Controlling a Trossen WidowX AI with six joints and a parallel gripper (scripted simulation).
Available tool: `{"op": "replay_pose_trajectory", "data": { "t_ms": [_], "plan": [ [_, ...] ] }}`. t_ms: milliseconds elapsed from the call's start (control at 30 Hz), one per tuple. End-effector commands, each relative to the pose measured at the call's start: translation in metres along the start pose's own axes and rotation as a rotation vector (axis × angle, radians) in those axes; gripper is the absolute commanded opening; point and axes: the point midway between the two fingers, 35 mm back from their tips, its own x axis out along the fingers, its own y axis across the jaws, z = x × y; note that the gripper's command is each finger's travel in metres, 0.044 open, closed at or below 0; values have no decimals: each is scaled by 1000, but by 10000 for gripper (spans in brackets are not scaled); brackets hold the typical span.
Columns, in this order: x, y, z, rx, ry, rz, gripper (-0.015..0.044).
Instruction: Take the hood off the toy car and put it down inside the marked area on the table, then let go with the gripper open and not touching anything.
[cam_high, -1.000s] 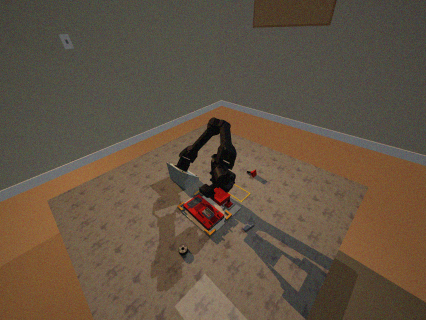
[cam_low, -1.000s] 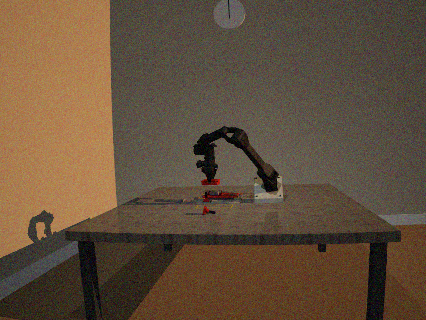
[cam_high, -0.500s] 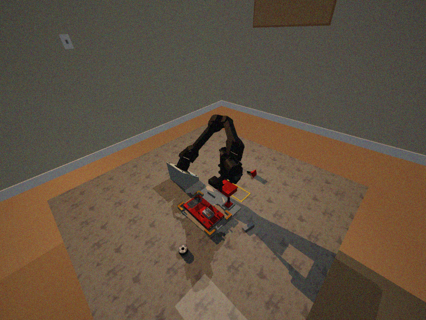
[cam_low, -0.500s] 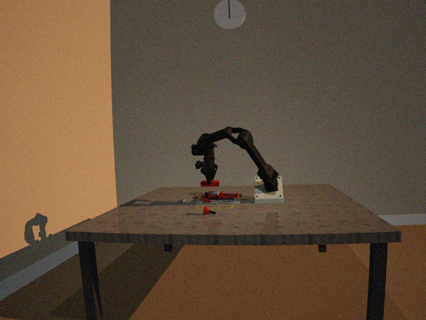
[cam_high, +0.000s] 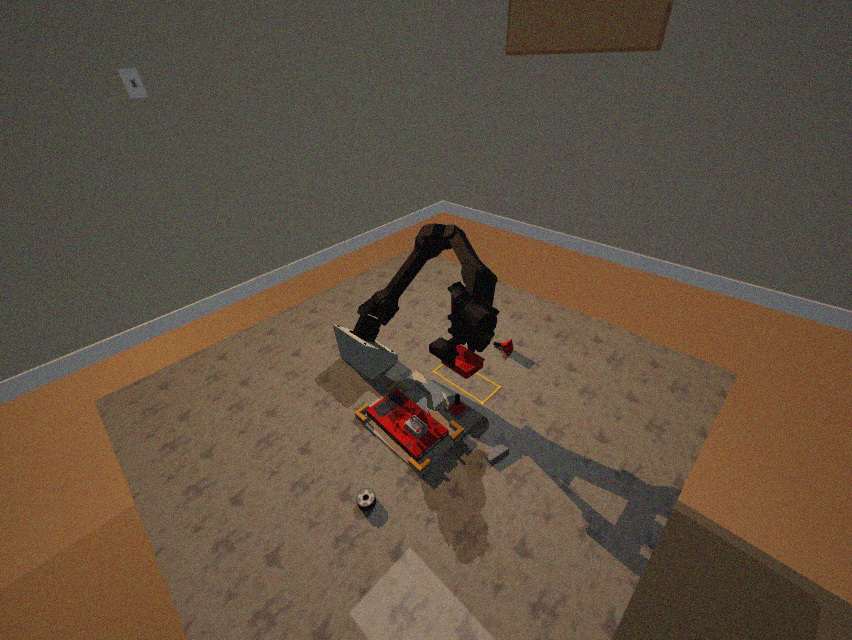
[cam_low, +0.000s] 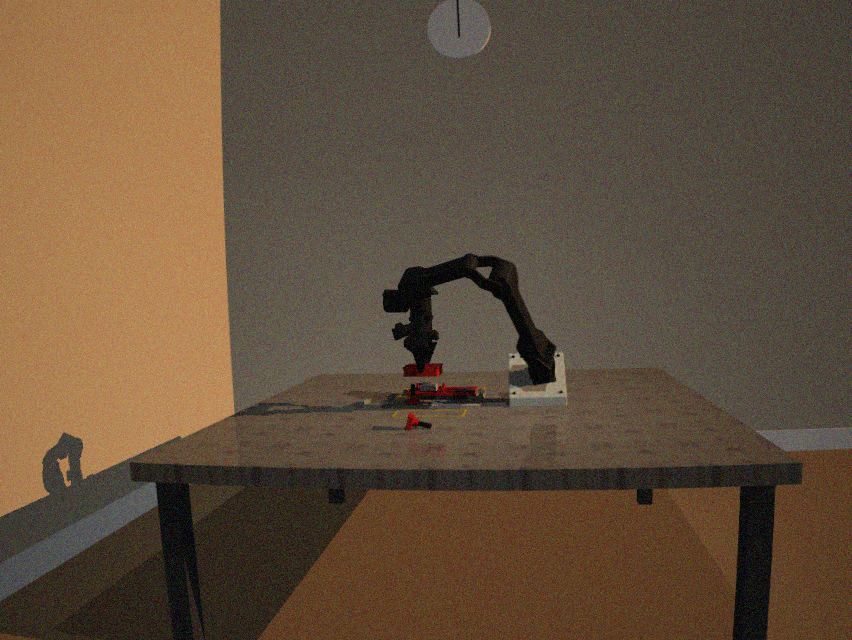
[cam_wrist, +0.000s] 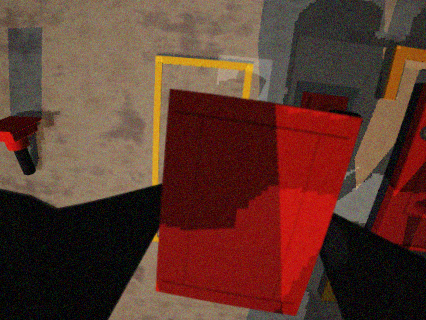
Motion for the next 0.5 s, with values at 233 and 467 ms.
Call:
{"op": "replay_pose_trajectory", "data": {
  "t_ms": [233, 467],
  "plan": [
    [0, 37, -19, 1, 2, 14, 0],
    [2, 37, -19, 1, 2, 14, 0]
  ]
}}
